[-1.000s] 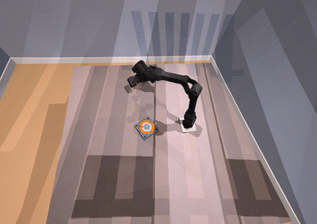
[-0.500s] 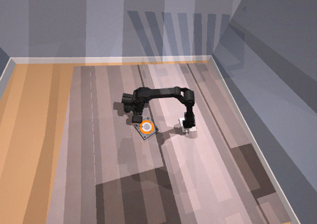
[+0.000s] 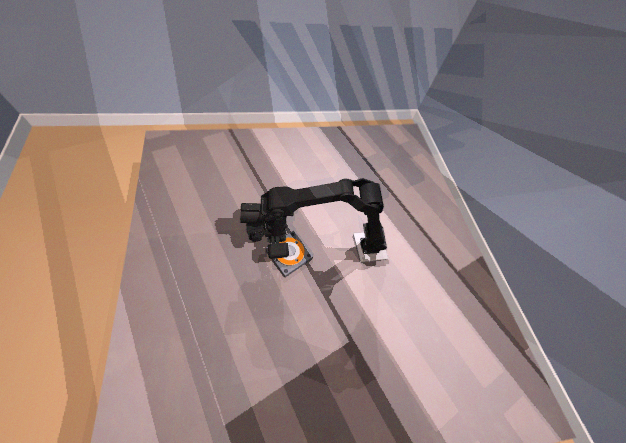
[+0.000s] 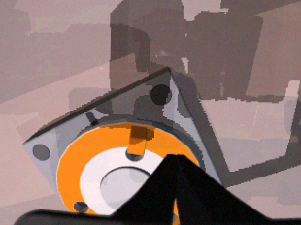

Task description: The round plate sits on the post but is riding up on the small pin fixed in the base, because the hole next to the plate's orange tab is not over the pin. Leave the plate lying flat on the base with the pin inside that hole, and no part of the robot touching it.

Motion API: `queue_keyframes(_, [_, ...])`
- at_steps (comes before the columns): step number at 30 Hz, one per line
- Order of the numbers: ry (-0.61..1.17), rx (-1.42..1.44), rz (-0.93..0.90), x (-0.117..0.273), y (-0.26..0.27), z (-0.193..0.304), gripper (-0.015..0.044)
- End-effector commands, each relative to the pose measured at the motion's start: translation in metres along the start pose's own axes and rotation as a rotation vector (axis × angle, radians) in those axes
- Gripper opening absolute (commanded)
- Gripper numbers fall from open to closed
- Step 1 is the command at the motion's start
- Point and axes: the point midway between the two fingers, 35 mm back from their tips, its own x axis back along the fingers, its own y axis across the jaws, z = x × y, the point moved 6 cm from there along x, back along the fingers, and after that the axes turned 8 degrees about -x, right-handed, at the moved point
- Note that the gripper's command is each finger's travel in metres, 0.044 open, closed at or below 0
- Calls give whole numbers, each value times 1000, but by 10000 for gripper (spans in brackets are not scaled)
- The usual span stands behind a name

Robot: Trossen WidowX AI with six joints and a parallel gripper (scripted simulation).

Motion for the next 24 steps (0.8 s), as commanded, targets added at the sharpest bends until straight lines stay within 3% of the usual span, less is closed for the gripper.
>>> queue_keyframes(1, [9, 7, -5, -19, 1, 1, 0])
queue_keyframes(24, [9, 7, -7, -30, 22, -1, 0])
